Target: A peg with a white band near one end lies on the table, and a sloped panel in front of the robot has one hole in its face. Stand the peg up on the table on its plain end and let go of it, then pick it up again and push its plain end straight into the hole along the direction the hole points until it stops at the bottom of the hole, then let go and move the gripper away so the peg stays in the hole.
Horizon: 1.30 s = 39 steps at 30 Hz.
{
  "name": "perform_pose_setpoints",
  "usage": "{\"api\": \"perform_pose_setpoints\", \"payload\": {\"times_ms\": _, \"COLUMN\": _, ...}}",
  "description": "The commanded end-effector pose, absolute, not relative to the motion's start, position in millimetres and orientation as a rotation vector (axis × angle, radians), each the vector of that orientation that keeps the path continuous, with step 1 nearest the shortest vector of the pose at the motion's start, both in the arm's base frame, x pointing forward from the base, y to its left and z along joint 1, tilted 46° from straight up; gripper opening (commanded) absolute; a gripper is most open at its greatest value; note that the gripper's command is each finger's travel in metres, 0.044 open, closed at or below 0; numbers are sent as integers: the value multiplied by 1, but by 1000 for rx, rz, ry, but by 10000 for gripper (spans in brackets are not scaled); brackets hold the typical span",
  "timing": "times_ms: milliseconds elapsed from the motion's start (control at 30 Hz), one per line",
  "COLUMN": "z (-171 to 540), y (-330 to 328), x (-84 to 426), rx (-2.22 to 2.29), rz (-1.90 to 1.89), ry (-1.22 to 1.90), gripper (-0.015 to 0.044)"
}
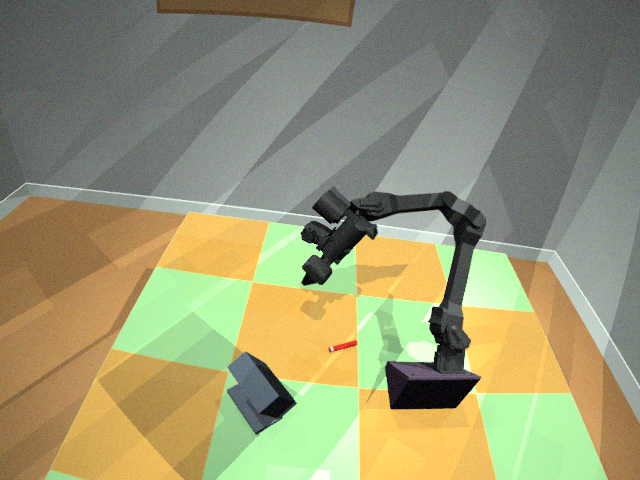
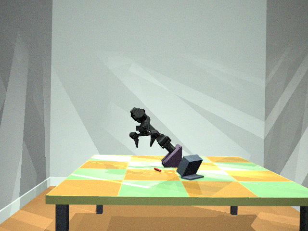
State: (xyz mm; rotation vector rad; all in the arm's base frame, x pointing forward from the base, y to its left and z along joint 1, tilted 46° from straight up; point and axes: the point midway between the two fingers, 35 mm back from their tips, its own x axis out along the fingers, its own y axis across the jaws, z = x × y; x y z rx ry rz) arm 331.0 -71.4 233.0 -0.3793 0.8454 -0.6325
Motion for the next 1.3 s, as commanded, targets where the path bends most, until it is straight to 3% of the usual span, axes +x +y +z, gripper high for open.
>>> {"api": "perform_pose_setpoints", "payload": {"times_ms": 0, "z": 209, "y": -69, "x": 326, "rx": -465, "rz": -599, "ry": 950, "gripper": 440}}
{"api": "perform_pose_setpoints", "payload": {"times_ms": 767, "z": 99, "y": -60, "x": 270, "rx": -950, "rz": -306, "ry": 1546, "gripper": 440}}
{"api": "perform_pose_setpoints", "payload": {"times_ms": 1267, "z": 87, "y": -69, "x": 270, "rx": -962, "rz": -293, "ry": 1563, "gripper": 440}}
